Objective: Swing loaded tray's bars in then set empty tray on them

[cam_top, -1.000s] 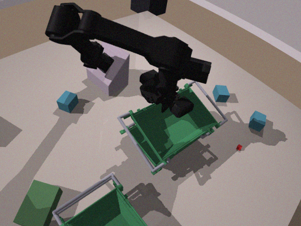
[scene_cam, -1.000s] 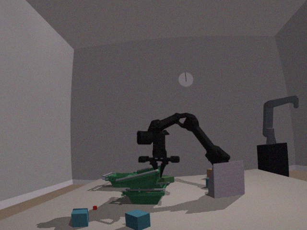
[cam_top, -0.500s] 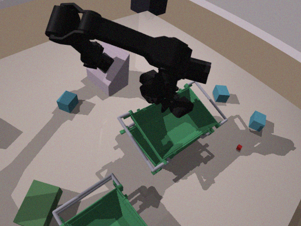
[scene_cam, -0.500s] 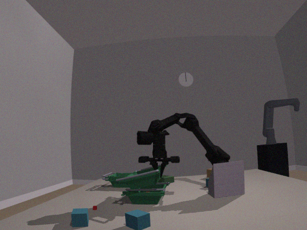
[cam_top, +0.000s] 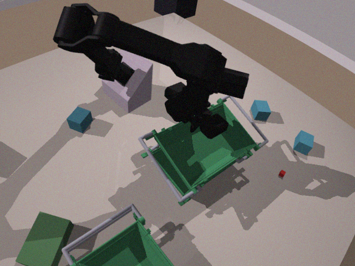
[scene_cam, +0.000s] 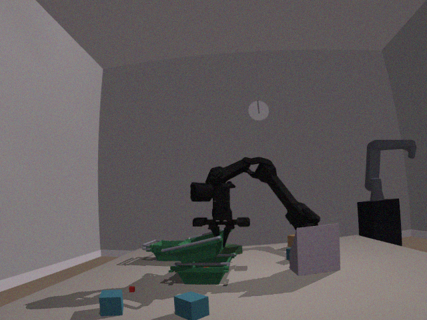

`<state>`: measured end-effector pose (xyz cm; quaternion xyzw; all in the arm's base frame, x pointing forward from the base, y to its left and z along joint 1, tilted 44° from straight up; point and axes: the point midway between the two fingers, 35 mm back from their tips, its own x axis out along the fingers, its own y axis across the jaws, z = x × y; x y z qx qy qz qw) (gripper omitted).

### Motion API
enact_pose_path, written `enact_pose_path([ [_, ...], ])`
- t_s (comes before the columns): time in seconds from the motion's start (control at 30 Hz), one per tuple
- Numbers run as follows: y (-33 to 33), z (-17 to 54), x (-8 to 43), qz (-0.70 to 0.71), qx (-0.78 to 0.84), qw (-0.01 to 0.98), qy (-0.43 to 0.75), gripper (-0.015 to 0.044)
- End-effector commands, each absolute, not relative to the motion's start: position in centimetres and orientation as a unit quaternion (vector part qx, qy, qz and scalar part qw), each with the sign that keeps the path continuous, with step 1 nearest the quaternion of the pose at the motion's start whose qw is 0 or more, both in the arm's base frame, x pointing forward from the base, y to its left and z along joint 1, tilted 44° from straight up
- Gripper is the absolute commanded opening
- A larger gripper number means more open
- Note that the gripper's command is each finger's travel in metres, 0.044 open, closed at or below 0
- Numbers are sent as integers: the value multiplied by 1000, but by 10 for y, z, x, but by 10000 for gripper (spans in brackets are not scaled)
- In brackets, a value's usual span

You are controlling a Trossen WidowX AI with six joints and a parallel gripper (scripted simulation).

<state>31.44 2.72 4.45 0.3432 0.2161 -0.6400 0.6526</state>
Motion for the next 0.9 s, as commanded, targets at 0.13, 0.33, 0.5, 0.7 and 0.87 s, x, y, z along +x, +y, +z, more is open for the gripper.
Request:
enact_pose_path([
  [0.13,20,38,308,-652,337,641,226,0],
  [0.33,20,38,308,-652,337,641,226,0],
  [0.5,20,38,308,-652,337,641,226,0],
  [0.7,20,38,308,-652,337,641,226,0],
  [0.87,23,40,311,-644,341,649,219,0],
])
